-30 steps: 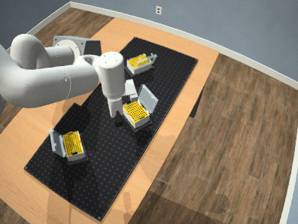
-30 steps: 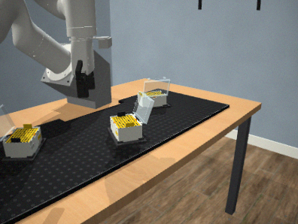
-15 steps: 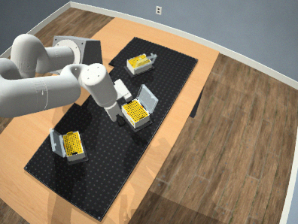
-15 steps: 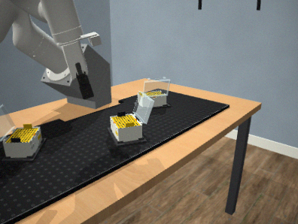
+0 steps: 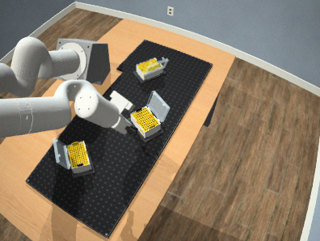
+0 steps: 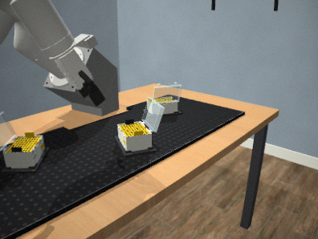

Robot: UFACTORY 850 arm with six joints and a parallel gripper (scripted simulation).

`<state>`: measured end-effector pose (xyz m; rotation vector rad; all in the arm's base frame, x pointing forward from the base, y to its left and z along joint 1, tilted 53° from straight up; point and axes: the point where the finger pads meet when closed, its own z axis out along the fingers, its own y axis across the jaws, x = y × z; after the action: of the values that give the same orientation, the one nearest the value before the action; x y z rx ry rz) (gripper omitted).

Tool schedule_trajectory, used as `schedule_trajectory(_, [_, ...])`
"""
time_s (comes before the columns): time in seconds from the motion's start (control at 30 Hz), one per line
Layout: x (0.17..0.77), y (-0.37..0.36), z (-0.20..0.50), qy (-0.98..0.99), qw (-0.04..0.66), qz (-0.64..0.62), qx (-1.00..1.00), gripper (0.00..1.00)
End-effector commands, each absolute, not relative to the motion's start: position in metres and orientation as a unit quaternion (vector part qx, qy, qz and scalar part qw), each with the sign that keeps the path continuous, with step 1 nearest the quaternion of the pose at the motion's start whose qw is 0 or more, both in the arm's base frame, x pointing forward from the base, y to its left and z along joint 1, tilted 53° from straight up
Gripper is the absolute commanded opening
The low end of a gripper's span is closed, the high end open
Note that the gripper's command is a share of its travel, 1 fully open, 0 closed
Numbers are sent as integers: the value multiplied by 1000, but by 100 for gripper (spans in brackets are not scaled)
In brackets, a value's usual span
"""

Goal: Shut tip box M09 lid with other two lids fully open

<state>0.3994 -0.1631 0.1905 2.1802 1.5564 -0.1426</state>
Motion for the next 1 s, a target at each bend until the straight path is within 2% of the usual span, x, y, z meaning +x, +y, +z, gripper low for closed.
schedule_trajectory(0.0, [398,-163,189,633,131,-50,761,100])
schedule_trajectory(0.07, [398,-163,189,633,131,-50,761,100])
schedule_trajectory(0.3, [398,-163,190,694,64,-33,717,100])
schedule_trajectory(0.97, [398,-163,190,694,64,-33,717,100])
